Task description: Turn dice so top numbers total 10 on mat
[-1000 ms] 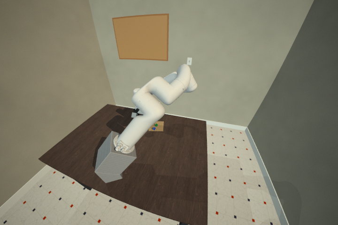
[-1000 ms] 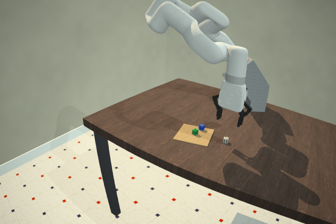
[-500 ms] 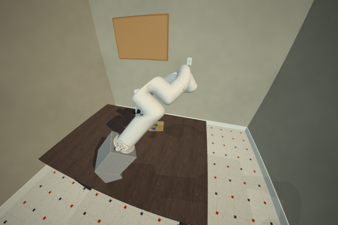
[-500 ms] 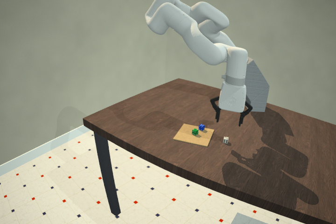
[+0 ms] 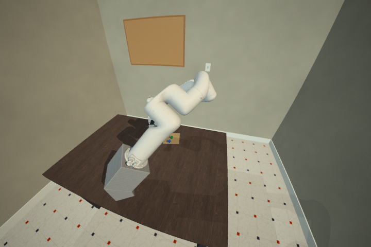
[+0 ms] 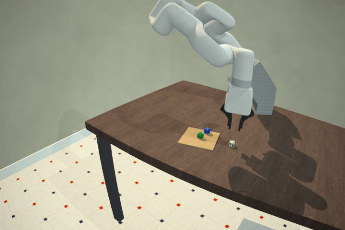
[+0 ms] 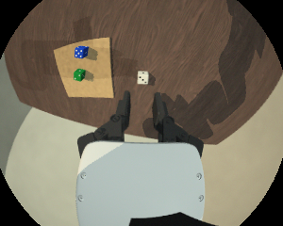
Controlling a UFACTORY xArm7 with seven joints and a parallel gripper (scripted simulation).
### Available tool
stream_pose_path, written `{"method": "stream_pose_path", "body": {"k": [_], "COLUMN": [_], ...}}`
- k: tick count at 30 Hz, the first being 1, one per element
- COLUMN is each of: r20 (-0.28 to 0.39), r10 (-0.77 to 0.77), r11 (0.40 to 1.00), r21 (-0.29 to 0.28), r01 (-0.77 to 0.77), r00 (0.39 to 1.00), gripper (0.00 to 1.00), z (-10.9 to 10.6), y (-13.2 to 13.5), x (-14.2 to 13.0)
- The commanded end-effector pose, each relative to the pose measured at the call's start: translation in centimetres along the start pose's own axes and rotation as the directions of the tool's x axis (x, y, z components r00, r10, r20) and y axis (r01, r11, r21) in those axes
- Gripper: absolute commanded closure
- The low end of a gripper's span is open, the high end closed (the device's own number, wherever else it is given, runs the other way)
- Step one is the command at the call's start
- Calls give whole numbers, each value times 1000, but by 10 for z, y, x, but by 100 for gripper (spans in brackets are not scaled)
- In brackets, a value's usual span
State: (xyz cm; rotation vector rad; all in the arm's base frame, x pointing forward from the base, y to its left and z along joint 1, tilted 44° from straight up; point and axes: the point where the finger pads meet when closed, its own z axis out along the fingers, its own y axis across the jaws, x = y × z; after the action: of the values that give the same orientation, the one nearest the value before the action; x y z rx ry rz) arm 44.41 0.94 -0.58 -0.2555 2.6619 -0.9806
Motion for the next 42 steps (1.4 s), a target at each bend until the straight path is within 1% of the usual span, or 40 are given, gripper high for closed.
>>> {"method": "stream_pose_path", "body": {"k": [1, 29, 42], "r20": [4, 4, 4], "r10": [-1, -1, 0], "r11": [1000, 1000, 1000], "r21": [-2, -2, -1], "r01": [1, 1, 0], "r00": [1000, 1000, 1000], "gripper": [64, 64, 64], "z": [-1, -1, 5], "y": [1, 1, 1], "x": [-1, -1, -1]}}
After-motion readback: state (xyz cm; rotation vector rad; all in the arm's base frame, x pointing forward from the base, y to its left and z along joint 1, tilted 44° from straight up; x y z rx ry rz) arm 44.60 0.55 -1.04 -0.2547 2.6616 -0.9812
